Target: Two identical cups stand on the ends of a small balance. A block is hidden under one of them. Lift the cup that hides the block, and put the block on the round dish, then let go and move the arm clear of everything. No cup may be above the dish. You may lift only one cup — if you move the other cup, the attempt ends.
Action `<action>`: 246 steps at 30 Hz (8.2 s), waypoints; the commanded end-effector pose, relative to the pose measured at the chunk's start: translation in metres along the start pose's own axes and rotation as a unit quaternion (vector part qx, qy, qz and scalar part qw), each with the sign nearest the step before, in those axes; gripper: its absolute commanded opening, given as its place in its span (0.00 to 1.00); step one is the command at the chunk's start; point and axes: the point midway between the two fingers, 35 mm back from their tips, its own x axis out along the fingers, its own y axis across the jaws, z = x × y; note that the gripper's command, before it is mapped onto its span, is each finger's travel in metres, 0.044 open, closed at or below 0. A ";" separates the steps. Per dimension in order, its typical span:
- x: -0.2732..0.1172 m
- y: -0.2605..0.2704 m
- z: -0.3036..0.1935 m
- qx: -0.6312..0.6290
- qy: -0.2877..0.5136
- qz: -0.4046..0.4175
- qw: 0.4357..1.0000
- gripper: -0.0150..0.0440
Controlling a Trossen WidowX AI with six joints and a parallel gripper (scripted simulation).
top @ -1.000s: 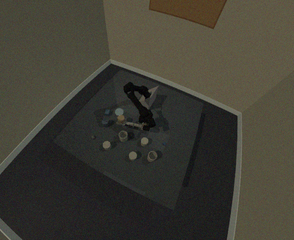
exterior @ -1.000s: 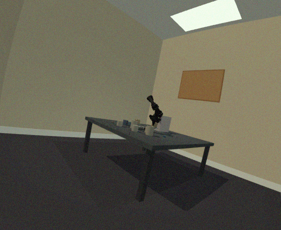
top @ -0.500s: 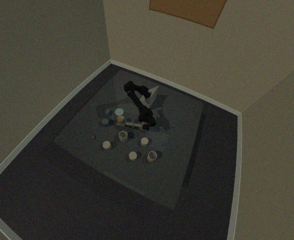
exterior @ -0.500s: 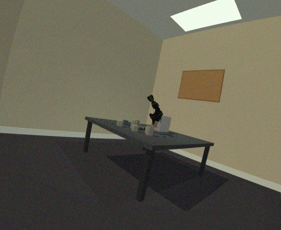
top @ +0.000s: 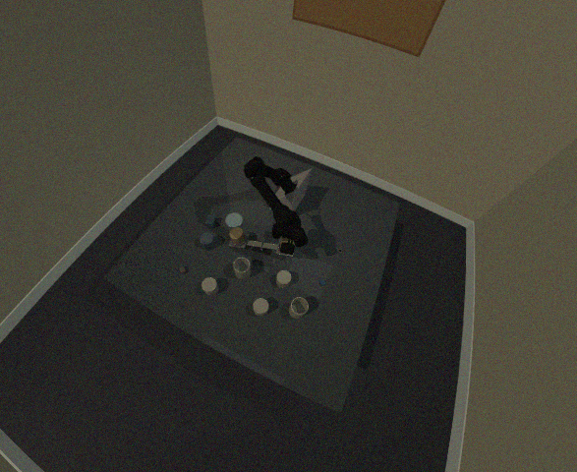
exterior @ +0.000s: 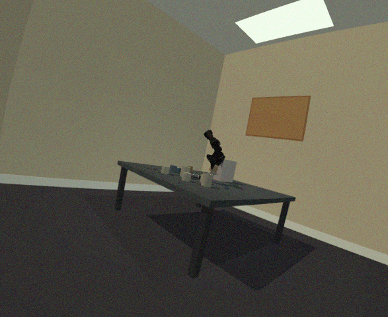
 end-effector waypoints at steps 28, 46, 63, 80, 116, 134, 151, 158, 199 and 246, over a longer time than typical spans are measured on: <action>-0.047 0.000 -0.004 0.006 0.011 0.008 1.000 0.25; -0.051 -0.006 -0.002 0.001 0.004 0.001 1.000 0.25; -0.051 -0.006 -0.002 0.001 0.004 0.001 1.000 0.25; -0.051 -0.006 -0.002 0.001 0.004 0.001 1.000 0.25; 0.034 -0.023 -0.130 0.007 0.013 0.008 1.000 0.25; 0.075 -0.022 -0.131 0.007 0.012 0.008 1.000 0.25; 0.090 -0.022 -0.132 0.010 0.014 0.005 1.000 0.30; 0.090 -0.022 -0.132 0.010 0.014 0.005 1.000 0.61; -0.013 -0.003 0.011 -0.227 0.007 0.009 0.974 0.69; 0.039 -0.003 0.010 -0.227 0.006 0.009 0.974 0.45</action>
